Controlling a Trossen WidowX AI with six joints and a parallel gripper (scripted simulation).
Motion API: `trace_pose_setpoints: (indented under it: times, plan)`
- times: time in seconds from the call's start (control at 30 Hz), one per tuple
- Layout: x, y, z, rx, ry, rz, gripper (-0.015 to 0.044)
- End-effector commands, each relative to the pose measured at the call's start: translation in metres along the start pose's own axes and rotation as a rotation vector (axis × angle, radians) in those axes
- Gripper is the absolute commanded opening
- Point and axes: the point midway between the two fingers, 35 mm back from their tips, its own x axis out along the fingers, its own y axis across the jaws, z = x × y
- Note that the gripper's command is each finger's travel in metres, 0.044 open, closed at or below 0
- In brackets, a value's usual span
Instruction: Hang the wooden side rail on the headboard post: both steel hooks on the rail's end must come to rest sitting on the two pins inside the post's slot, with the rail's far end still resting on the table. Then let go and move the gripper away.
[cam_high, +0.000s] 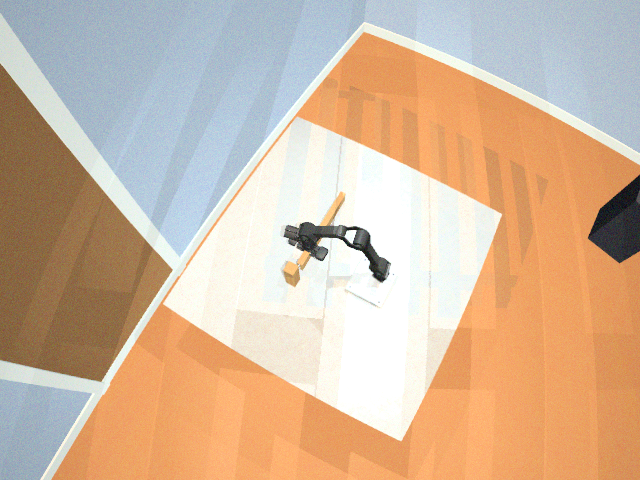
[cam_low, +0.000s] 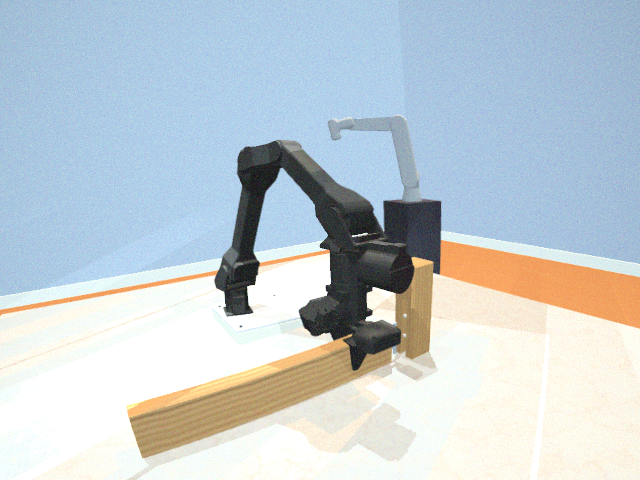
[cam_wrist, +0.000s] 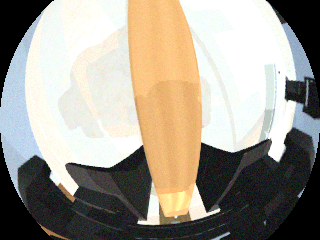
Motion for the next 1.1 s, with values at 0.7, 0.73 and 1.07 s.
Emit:
trace_pose_setpoints:
  times: [0.7,0.73,1.07]
  plan:
    - [-0.0083,0.0007,0.0000,0.015,0.001,0.008,0.0000]
    - [-0.0085,0.0007,0.0000,0.015,0.001,0.008,0.0000]
    - [-0.0102,0.0007,0.0000,0.015,0.001,0.008,0.0000]
